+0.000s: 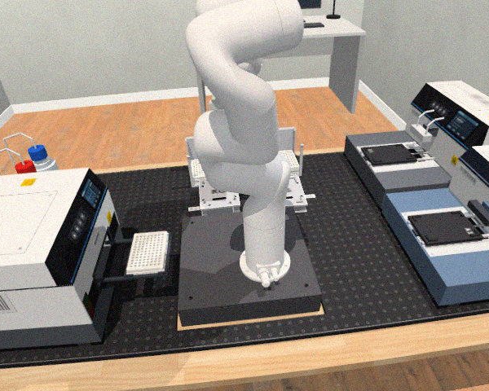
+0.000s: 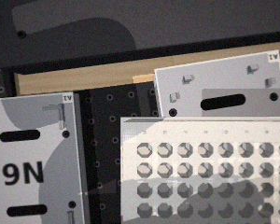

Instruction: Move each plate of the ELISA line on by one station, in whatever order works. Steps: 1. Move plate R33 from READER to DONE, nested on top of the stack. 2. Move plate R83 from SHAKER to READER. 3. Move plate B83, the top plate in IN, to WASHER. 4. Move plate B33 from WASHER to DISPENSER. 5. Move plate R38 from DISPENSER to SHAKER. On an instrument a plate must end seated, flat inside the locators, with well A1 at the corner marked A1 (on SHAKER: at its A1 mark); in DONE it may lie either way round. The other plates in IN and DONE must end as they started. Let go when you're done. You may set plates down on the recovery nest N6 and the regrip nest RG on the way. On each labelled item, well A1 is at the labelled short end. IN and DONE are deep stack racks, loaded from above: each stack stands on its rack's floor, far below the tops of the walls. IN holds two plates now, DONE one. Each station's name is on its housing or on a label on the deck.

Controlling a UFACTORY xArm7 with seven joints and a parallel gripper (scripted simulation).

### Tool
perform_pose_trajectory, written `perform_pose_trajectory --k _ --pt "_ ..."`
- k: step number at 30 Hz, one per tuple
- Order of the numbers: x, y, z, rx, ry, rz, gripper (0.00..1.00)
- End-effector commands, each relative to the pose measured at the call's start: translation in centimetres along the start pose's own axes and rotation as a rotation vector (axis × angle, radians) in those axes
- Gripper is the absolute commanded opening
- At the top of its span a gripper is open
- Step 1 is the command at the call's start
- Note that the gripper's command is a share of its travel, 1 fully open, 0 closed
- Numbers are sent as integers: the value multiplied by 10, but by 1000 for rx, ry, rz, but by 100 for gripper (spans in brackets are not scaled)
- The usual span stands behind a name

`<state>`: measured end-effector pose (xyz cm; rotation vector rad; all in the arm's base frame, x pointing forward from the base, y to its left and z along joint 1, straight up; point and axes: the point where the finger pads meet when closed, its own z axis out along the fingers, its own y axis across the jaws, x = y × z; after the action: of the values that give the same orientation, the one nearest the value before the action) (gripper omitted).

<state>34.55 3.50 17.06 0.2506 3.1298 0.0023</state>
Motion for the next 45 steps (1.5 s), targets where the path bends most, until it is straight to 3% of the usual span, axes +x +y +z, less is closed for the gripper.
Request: perform_pose_trajectory --k 1,17,39,45 --pt "6 12 -1 -1 -4 -40 0" --pt "33 51 -1 -1 -4 -153 0" --pt "33 51 -1 -1 -4 -152 0" --pt "33 51 5 -1 -4 -153 0"
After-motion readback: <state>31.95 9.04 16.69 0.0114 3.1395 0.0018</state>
